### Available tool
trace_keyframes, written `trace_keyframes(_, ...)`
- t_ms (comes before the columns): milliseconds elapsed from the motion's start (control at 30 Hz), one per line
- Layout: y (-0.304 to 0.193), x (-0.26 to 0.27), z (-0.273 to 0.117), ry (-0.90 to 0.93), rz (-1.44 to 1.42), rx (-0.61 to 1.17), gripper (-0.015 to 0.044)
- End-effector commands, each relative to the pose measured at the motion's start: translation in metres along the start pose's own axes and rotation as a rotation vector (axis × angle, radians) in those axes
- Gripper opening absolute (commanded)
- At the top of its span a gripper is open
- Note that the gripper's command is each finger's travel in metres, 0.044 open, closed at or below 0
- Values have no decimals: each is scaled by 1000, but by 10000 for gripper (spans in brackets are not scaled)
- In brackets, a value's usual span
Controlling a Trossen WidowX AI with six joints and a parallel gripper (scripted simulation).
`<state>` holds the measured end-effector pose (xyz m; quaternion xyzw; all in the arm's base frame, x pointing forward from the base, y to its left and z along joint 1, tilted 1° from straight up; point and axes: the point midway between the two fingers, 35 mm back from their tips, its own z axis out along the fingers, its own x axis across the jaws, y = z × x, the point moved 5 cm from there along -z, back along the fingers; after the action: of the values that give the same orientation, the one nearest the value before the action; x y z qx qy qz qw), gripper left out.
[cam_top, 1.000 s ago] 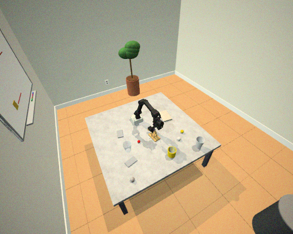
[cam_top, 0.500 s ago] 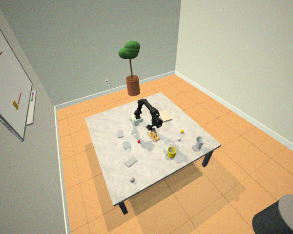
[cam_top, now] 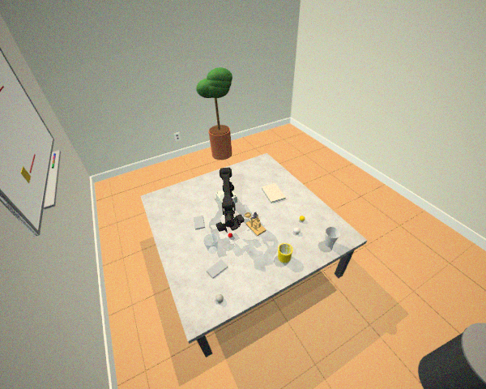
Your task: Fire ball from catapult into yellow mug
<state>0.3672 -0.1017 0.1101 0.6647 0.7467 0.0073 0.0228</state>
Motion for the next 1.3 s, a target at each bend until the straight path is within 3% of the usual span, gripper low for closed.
trace_keyframes(0, -5, -7, 6, 0, -17, -8, 300)
trace_keyframes(1167, -5, -8, 60, 1, -17, -7, 300)
trace_keyframes(1267, -5, -8, 60, 1, -17, -7, 221)
